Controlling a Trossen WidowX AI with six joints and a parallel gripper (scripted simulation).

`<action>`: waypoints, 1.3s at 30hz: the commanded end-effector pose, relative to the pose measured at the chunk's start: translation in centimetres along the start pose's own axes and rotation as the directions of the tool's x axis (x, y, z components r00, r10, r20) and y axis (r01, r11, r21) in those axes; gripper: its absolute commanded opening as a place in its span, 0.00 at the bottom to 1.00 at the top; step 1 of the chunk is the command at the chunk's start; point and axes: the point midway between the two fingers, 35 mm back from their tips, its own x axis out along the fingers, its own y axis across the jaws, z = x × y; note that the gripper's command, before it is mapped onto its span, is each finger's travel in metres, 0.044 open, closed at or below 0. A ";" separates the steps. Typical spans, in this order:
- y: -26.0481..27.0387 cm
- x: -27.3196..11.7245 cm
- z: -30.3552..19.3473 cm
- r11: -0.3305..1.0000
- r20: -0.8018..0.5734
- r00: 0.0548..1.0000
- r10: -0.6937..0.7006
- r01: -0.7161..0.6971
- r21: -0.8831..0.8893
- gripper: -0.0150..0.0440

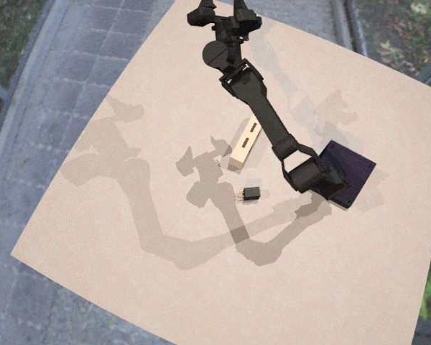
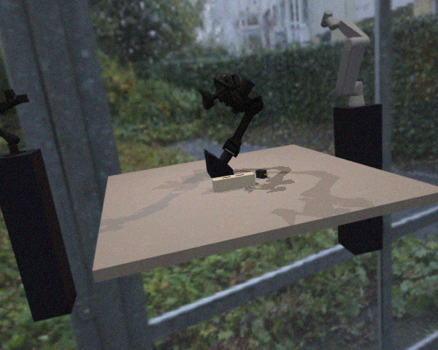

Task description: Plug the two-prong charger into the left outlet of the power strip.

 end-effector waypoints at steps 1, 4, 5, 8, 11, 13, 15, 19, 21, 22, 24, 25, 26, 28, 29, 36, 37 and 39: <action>0.0 -0.1 -0.1 1.000 -0.005 1.000 0.000 0.000 -0.006 0.98; -0.1 -0.9 -1.5 0.996 -0.077 0.997 -0.008 0.000 -0.092 1.00; -0.1 -1.3 -2.1 0.992 -0.108 0.994 -0.011 -0.003 -0.128 1.00; -0.4 -2.6 -3.9 0.972 -0.201 0.979 -0.026 -0.022 -0.233 1.00; -0.7 -4.0 -5.6 0.942 -0.291 0.956 -0.045 -0.056 -0.330 1.00; -1.0 -5.1 -6.6 0.917 -0.349 0.935 -0.060 -0.086 -0.389 1.00; -1.4 -6.2 -7.7 0.889 -0.406 0.911 -0.076 -0.122 -0.441 1.00; -2.1 -8.6 -9.6 0.824 -0.513 0.851 -0.114 -0.208 -0.527 1.00; -2.6 -10.0 -10.5 0.788 -0.563 0.816 -0.134 -0.257 -0.560 1.00; -2.8 -10.6 -10.9 0.770 -0.587 0.797 -0.144 -0.282 -0.573 1.00; -3.3 -12.0 -11.7 0.732 -0.632 0.757 -0.166 -0.335 -0.593 1.00; -3.5 -12.7 -12.1 0.713 -0.654 0.736 -0.177 -0.363 -0.600 1.00; -3.8 -13.5 -12.4 0.694 -0.675 0.714 -0.188 -0.390 -0.606 1.00; -4.3 -15.0 -13.1 0.655 -0.714 0.668 -0.211 -0.446 -0.610 1.00; -4.6 -15.7 -13.4 0.636 -0.732 0.644 -0.222 -0.474 -0.609 1.00; -6.6 -21.2 -15.0 0.508 -0.835 0.460 -0.303 -0.663 -0.550 1.00; -6.9 -22.0 -15.1 0.491 -0.845 0.432 -0.315 -0.688 -0.534 1.00; -7.5 -23.6 -15.4 0.459 -0.864 0.374 -0.337 -0.736 -0.498 1.00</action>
